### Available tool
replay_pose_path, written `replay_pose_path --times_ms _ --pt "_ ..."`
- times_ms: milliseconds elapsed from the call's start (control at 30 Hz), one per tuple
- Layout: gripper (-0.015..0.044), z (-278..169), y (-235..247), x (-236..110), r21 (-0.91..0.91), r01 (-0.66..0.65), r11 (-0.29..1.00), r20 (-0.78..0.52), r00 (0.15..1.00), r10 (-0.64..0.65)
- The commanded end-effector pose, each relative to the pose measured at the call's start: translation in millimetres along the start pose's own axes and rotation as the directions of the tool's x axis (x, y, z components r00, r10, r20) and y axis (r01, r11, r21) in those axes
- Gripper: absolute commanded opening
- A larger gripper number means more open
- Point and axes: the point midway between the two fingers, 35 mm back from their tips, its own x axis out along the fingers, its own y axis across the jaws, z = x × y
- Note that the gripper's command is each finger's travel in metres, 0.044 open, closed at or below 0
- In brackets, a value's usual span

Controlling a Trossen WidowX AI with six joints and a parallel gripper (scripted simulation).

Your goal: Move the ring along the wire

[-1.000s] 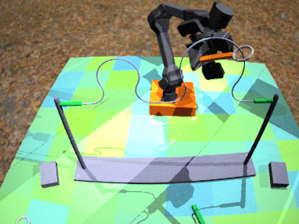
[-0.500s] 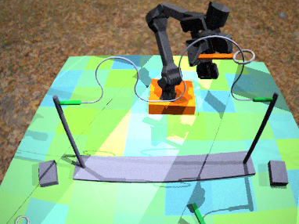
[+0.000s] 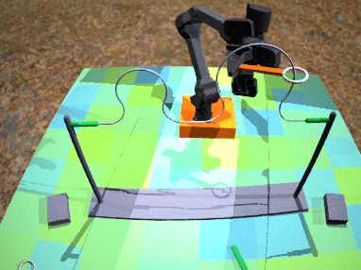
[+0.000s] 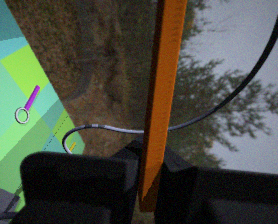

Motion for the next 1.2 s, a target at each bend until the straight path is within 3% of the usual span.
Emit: replay_pose_path --times_ms 0,1167 --pt "-0.015 -1 -1 0 -0.038 0.023 0.999 0.0 1.0 -0.023" --pt "-0.015 2 -15 0 -0.397 0.23 0.888 0.091 0.973 -0.212"
